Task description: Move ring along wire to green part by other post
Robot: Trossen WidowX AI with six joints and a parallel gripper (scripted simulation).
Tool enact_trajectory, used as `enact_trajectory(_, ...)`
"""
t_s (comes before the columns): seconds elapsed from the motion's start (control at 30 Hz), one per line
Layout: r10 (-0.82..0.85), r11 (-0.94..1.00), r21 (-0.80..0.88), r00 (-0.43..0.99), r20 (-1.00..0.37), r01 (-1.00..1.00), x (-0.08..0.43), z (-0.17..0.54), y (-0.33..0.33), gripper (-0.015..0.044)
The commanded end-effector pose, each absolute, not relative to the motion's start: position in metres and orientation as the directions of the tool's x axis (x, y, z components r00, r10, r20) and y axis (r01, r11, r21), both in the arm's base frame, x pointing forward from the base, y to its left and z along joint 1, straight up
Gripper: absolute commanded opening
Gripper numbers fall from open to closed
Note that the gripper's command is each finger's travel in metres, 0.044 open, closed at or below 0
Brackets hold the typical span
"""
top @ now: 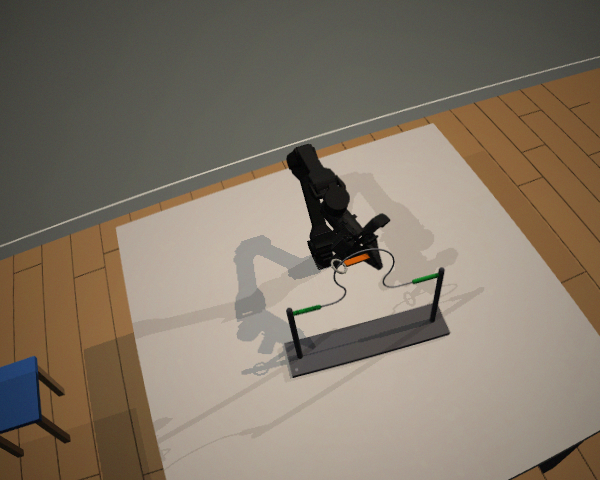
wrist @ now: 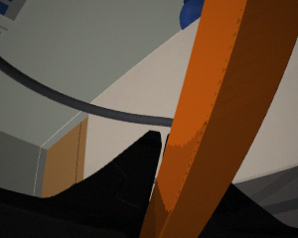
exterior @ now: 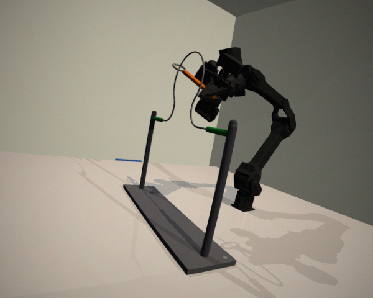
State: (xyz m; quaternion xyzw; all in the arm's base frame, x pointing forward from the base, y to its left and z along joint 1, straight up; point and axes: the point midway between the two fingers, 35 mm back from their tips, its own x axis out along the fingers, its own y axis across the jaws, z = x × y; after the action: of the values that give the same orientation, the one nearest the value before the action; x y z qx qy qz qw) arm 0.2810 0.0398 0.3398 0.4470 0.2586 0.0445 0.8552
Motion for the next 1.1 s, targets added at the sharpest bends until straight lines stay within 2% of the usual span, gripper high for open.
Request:
enact_trajectory(0.0,0.281,0.642,0.750,0.861,-0.424,0.159,0.281,0.339,0.038,-0.0150)
enact_trajectory(1.07,0.060,0.893,0.405,0.842,-0.537,0.195,0.279,0.328,0.025,-0.0150)
